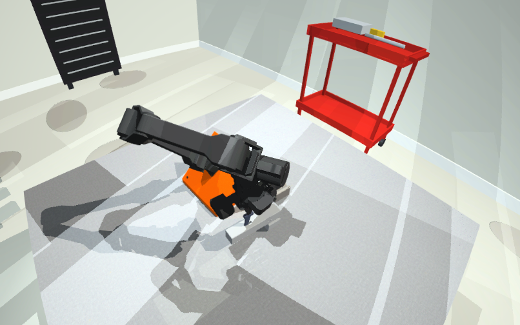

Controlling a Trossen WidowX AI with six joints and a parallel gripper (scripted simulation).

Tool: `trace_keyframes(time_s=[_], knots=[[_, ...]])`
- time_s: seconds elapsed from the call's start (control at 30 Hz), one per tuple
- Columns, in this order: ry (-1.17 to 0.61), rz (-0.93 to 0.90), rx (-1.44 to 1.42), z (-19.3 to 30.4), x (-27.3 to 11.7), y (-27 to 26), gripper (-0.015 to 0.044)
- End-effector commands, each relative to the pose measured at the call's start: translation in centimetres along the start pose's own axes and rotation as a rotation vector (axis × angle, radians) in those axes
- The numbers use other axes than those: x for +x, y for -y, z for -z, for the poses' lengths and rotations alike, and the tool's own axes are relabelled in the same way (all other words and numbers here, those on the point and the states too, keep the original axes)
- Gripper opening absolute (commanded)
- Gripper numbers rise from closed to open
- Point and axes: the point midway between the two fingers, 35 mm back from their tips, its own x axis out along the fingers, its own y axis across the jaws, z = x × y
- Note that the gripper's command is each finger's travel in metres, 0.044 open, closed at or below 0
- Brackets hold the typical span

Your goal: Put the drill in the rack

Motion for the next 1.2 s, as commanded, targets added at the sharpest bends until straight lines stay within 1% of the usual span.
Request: trace_keyframes(time_s=[0.0, 0.77, 0.9, 1.07, 1.17], knots=[[-0.069, 0.036, -0.01, 1.1, 2.4, 0.3, 0.0], [-0.068, 0.036, -0.01, 1.2, 3.0, 0.4, 0.0], [-0.069, 0.033, -0.01, 0.7, 1.3, 0.2, 0.0105], [-0.069, 0.033, -0.011, -0.2, -3.9, -0.1, 0.0236], [-0.07, 0.034, -0.011, -0.3, -4.8, -0.1, 0.0315]])
